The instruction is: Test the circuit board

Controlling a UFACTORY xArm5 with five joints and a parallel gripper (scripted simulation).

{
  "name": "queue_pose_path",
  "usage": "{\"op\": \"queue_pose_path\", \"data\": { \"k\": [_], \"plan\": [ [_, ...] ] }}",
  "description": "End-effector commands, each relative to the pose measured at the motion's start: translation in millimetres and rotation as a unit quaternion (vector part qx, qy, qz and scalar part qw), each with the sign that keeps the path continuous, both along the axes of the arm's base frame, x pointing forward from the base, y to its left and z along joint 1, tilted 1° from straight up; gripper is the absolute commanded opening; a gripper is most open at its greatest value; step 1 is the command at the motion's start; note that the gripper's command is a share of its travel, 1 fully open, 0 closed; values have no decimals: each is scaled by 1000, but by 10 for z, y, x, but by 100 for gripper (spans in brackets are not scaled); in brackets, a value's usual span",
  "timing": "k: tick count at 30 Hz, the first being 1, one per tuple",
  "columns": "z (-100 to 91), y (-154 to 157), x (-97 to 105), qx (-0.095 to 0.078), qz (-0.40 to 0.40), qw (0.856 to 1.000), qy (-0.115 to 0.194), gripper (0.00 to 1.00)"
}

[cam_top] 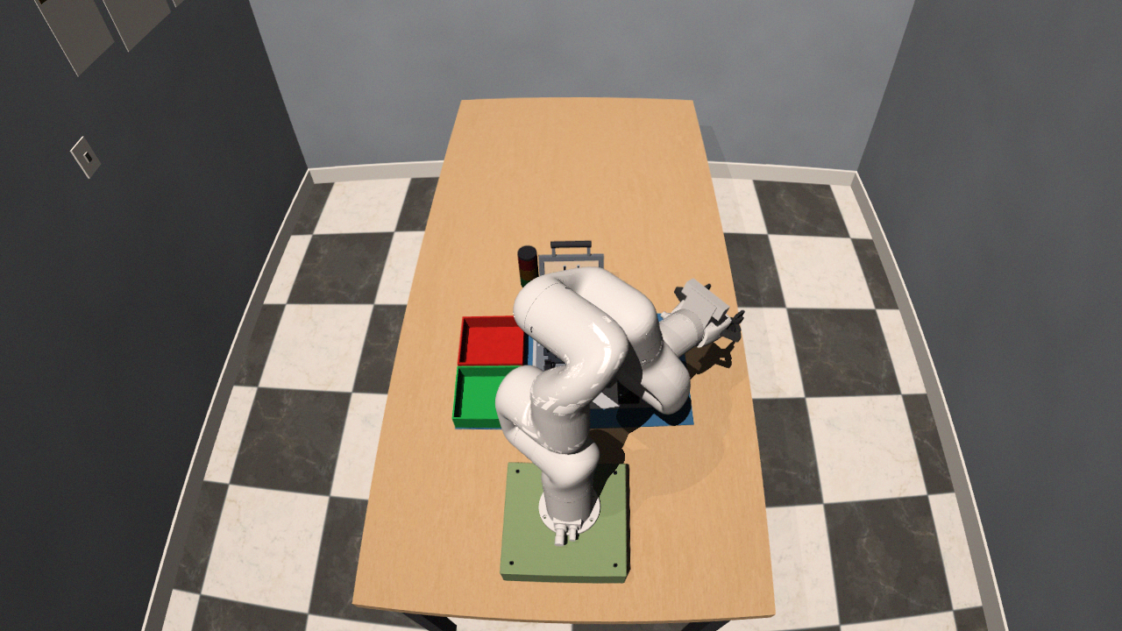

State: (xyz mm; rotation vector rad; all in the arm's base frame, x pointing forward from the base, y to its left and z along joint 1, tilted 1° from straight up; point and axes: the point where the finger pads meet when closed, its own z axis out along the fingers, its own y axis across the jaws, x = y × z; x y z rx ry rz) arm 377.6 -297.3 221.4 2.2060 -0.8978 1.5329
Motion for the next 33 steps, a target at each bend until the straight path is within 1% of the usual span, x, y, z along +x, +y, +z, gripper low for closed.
{"op": "queue_pose_path", "data": {
  "k": [1,3,5,8,10,14,16,17,18,20,25,26,27,28,29,30,31,33],
  "plan": [
    [12,-4,7,-1,0,1000,-1,100],
    [6,-5,20,-3,3,1000,4,100],
    [-9,-8,55,-7,9,1000,16,100],
    [-52,-13,154,-20,29,998,50,100],
    [-92,-13,254,-33,51,995,85,100],
    [-139,-4,375,-50,81,987,128,100],
    [-139,-4,375,-50,81,987,128,100],
    [-163,6,442,-60,99,981,153,100],
    [-177,13,484,-66,111,977,169,100],
    [-191,23,527,-73,124,972,185,100],
    [-228,62,654,-94,167,953,235,100],
    [-228,62,654,-94,167,953,235,100],
    [-241,83,704,-103,186,943,256,100],
    [-245,92,724,-107,193,939,264,100],
    [-245,92,724,-107,193,939,264,100],
    [-254,114,766,-115,211,929,282,100],
    [-257,125,785,-118,220,924,290,100],
    [-257,125,785,-118,220,924,290,100]
  ]
}}
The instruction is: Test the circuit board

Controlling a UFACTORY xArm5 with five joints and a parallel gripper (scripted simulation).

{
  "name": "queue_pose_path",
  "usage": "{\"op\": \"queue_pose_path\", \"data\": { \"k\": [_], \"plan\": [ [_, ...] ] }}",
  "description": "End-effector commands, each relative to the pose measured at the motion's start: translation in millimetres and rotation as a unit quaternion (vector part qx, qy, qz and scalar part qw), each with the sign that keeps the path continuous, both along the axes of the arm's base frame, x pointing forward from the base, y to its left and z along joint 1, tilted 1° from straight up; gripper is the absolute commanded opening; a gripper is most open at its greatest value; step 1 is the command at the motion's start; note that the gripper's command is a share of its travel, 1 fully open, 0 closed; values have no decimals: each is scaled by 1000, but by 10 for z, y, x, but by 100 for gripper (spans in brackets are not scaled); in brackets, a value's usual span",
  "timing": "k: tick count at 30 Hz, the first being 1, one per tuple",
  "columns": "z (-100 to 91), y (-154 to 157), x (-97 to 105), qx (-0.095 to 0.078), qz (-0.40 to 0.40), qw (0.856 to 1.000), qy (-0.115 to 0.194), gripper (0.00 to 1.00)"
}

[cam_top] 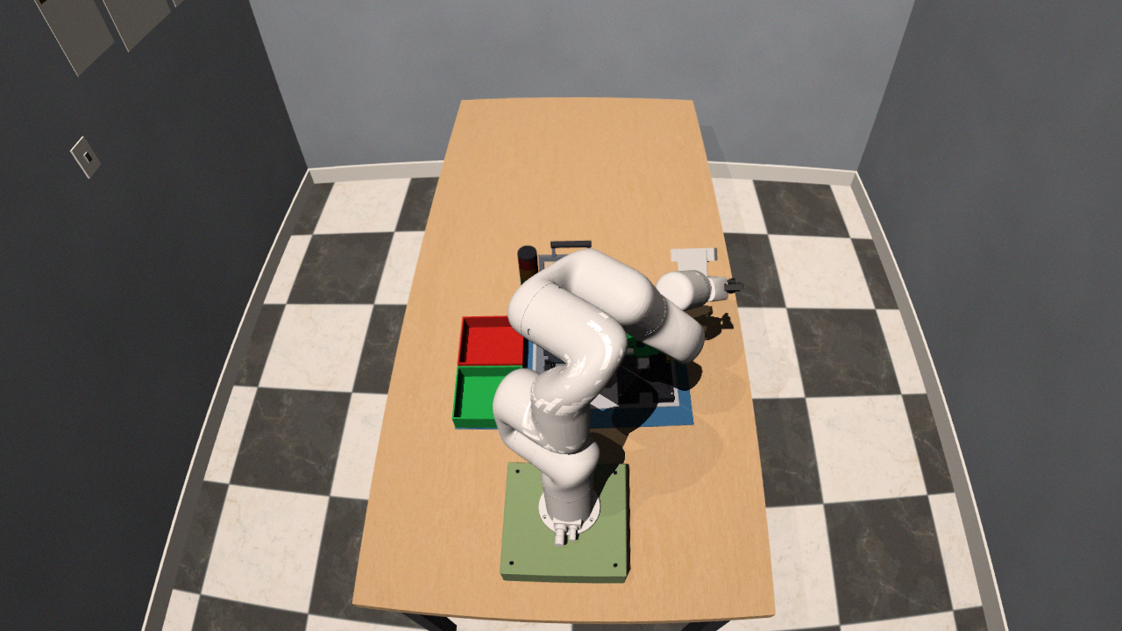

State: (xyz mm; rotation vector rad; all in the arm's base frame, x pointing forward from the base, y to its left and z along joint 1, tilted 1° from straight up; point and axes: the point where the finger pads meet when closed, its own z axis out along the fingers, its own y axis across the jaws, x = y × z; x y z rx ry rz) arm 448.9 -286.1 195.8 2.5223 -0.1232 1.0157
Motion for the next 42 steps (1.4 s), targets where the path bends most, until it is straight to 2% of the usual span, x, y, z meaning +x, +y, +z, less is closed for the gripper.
{"op": "queue_pose_path", "data": {
  "k": [1,3,4,8,15,17,18,24,32,34,35,38,42],
  "plan": [
    [-10,50,129,-18,54,997,60,100],
    [-11,59,141,-20,60,996,67,100],
    [-13,84,173,-26,78,993,84,100],
    [-13,145,235,-40,119,985,121,100],
    [6,270,321,-62,195,962,182,100],
    [6,270,321,-62,195,962,182,100],
    [21,327,347,-70,228,949,206,100],
    [61,442,379,-84,289,921,248,100],
    [146,624,389,-102,380,869,300,100],
    [146,624,389,-102,380,869,300,100],
    [185,695,381,-107,413,847,317,100],
    [220,753,370,-111,439,828,329,100],
    [286,855,343,-117,484,794,349,100]
  ]
}}
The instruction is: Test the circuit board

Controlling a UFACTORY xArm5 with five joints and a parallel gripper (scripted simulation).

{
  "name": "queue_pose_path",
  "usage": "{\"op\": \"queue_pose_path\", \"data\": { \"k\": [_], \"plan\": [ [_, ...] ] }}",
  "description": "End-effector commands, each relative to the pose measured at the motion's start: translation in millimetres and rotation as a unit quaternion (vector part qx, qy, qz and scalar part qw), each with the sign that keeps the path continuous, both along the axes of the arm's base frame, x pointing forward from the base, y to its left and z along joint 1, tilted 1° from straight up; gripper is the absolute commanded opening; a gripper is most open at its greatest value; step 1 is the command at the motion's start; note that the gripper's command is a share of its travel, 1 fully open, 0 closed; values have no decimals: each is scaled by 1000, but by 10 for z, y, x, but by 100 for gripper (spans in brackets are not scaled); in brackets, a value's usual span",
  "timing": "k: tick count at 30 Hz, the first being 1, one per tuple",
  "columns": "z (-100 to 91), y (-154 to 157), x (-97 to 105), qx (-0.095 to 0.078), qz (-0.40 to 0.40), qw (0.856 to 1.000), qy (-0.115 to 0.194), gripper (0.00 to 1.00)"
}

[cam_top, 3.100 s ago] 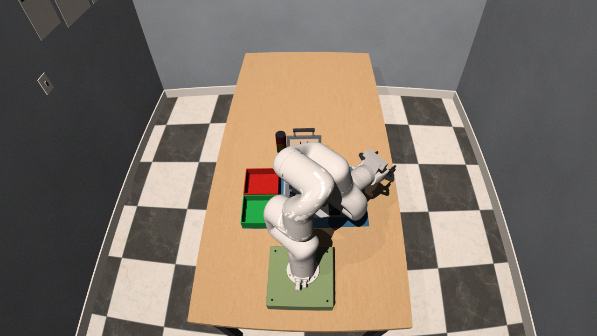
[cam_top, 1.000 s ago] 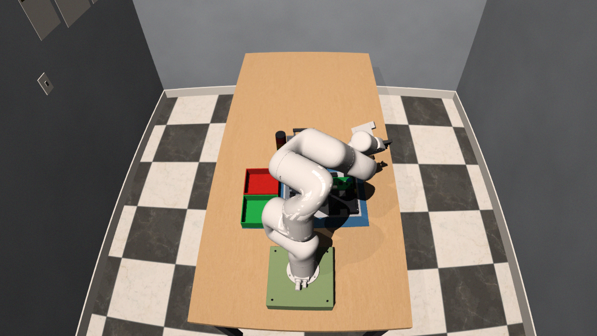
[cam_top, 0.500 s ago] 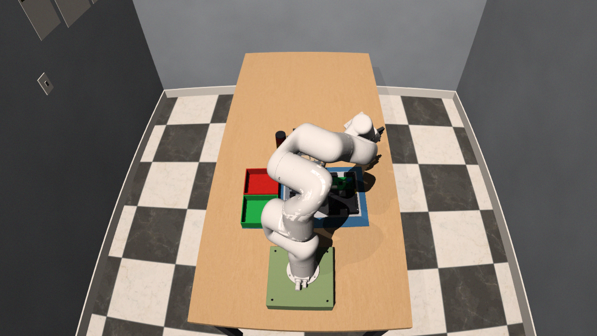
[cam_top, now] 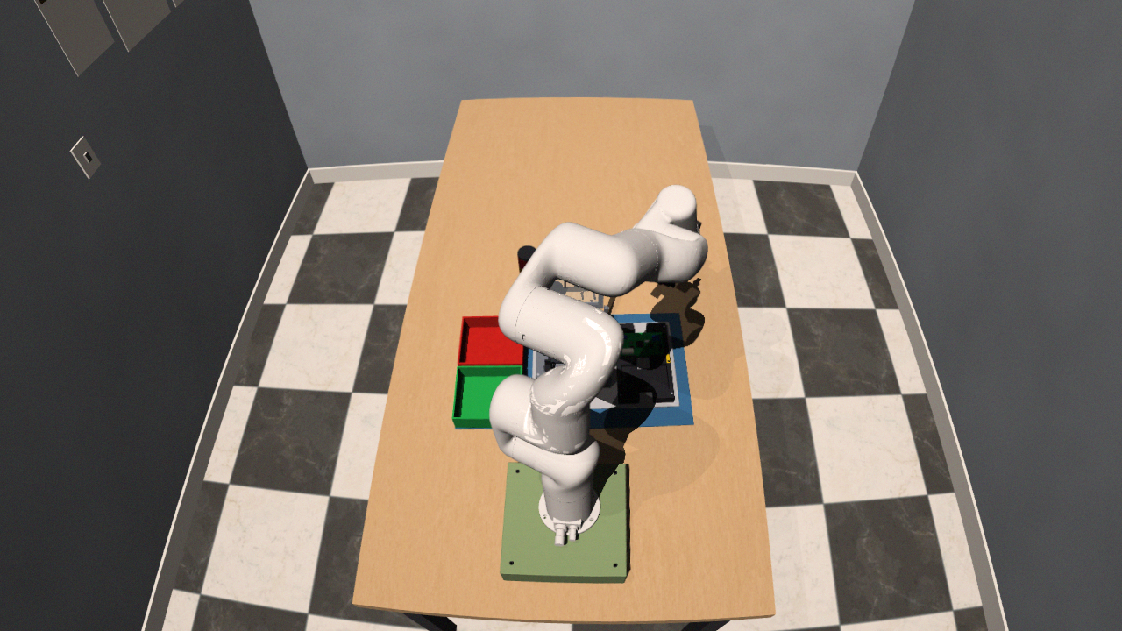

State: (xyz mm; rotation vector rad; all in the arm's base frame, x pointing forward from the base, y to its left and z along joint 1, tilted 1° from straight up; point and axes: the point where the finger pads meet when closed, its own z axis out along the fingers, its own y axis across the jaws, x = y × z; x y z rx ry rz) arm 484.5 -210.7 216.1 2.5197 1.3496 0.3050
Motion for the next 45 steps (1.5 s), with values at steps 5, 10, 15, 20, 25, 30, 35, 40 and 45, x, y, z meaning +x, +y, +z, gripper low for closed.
{"op": "queue_pose_path", "data": {
  "k": [5,10,15,20,25,30,35,40,45],
  "plan": [
    [175,230,-62,-2,122,990,72,100],
    [265,343,-118,-1,178,979,100,100],
    [378,474,-198,3,242,961,131,100],
    [500,602,-291,9,304,939,158,100],
    [543,644,-325,11,324,931,167,100],
    [545,647,-327,11,325,931,167,100],
    [545,647,-327,11,325,931,167,100],
    [545,647,-327,11,325,931,167,100],
    [545,647,-327,11,325,931,167,100]
  ]
}}
